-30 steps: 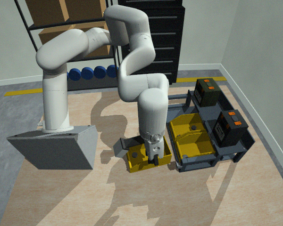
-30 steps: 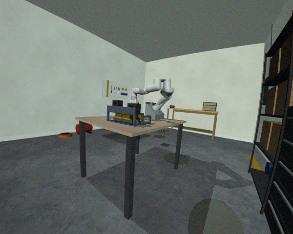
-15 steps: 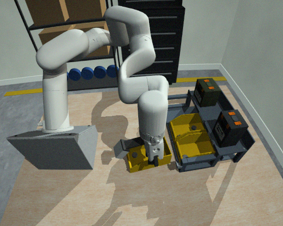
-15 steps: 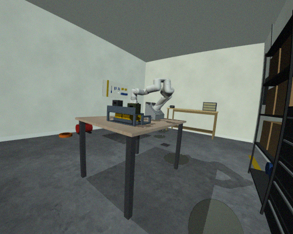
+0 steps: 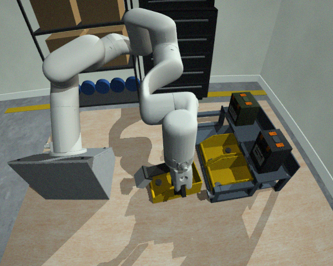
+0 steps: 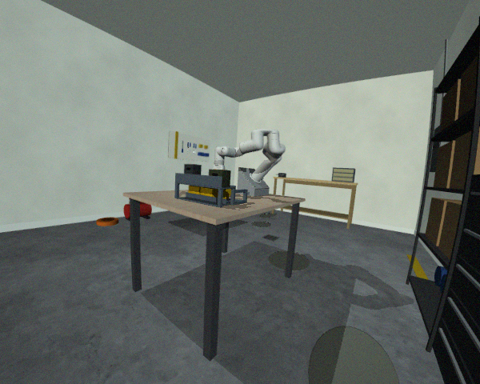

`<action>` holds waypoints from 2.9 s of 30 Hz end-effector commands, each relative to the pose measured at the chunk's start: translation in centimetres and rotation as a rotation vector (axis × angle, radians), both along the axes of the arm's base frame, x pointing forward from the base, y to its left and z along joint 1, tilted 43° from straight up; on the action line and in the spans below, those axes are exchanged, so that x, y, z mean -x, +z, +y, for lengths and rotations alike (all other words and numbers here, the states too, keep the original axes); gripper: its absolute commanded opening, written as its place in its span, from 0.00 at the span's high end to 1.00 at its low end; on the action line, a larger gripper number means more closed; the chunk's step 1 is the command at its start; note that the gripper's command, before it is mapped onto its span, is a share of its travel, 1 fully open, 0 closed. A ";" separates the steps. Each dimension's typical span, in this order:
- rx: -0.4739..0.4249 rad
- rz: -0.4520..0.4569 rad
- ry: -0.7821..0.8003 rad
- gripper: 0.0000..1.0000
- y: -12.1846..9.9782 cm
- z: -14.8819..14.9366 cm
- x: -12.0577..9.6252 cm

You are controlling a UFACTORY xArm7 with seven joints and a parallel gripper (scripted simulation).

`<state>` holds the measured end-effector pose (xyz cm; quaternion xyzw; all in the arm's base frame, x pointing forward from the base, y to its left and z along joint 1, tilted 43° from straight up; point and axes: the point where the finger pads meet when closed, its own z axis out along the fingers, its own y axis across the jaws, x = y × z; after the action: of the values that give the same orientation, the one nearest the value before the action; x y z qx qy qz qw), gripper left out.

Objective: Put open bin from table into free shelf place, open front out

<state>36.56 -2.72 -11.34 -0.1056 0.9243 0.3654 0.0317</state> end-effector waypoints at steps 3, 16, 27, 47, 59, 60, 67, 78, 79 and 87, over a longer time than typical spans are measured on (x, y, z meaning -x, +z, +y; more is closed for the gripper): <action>0.003 -0.002 -0.003 0.72 -0.5 0.3 -0.1; 0.003 -0.002 -0.003 0.72 -0.6 0.5 -0.1; 0.003 -0.002 -0.003 0.72 -1.7 1.5 0.0; 0.003 -0.002 -0.003 0.72 -2.3 2.0 0.0; 0.003 -0.002 -0.003 0.72 -2.1 1.8 0.0; 0.003 -0.002 -0.003 0.72 -2.1 1.8 0.0; 0.003 -0.002 -0.003 0.72 -2.1 1.8 0.0; 0.003 -0.002 -0.003 0.72 -2.0 1.7 0.0; 0.003 -0.002 -0.003 0.72 -2.0 1.7 0.0; 0.003 -0.002 -0.003 0.72 -1.9 1.7 0.0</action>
<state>36.49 -0.80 -13.37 -0.1057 0.9243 0.3655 0.0315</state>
